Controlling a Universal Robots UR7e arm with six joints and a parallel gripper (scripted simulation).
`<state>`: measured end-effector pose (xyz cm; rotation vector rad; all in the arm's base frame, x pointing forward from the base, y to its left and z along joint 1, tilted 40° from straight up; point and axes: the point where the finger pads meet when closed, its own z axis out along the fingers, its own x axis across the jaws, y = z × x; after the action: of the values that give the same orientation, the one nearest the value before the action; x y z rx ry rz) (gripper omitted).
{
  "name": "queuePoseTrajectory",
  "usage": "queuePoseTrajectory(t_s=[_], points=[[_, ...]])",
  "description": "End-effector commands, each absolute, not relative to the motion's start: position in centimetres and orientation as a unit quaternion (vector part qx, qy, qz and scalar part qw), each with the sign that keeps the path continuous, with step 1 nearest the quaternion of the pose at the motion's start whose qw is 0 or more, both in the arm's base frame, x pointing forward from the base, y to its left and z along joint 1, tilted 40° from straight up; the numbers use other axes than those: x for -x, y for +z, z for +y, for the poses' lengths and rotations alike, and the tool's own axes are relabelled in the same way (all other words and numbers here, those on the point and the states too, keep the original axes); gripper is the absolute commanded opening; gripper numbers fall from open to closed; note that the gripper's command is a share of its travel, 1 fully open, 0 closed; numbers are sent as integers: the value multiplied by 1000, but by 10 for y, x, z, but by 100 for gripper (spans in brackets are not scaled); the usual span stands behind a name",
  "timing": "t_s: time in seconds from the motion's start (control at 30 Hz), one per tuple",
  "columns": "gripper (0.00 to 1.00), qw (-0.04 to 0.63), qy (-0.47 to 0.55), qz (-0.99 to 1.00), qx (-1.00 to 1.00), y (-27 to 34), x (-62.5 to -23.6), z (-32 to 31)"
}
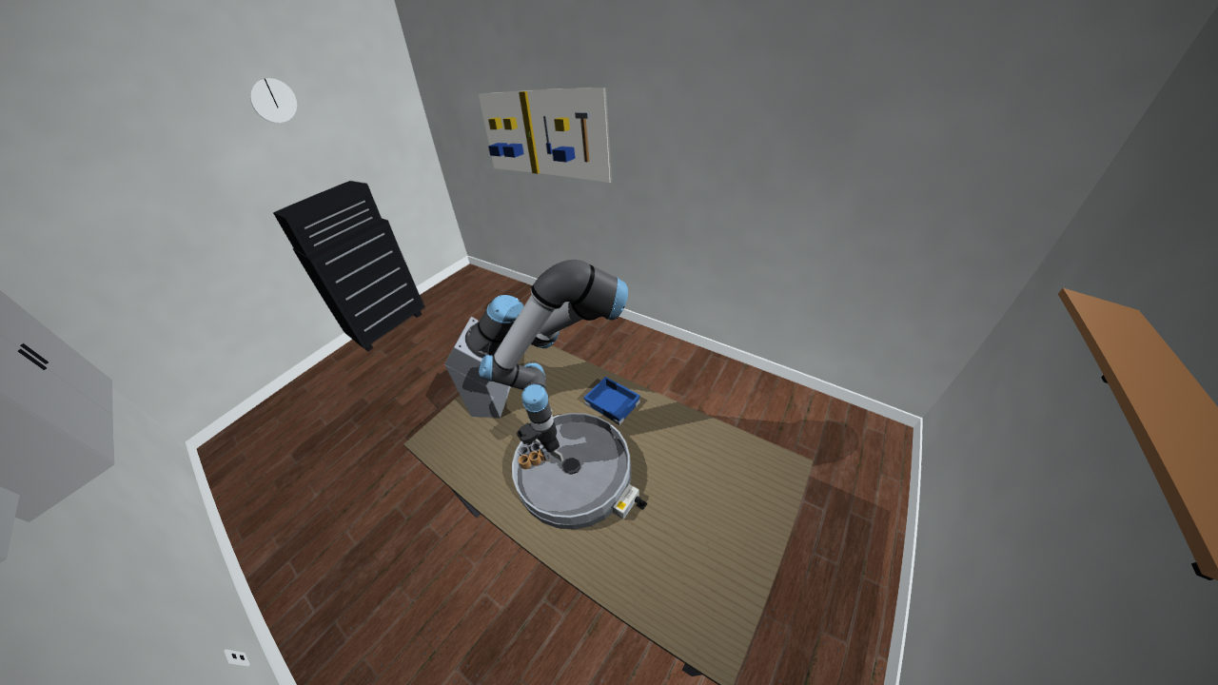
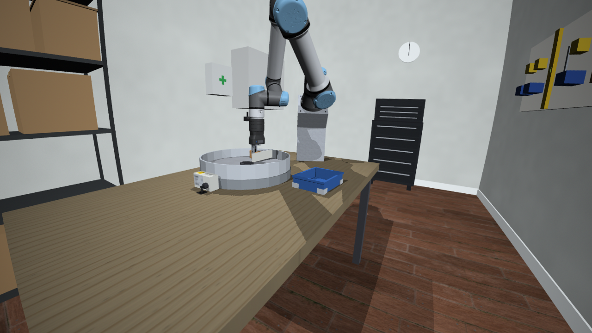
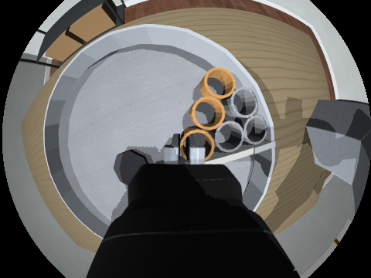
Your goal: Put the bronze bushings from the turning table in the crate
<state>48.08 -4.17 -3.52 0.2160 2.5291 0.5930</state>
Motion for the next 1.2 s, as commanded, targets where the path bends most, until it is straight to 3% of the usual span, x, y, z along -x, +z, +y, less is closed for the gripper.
queuePoseTrajectory(t_s=[0.0, 1.17], points=[[0, 265, 219, 936, -80, -34, -481, -42], [0, 265, 219, 936, -80, -23, -473, -48]])
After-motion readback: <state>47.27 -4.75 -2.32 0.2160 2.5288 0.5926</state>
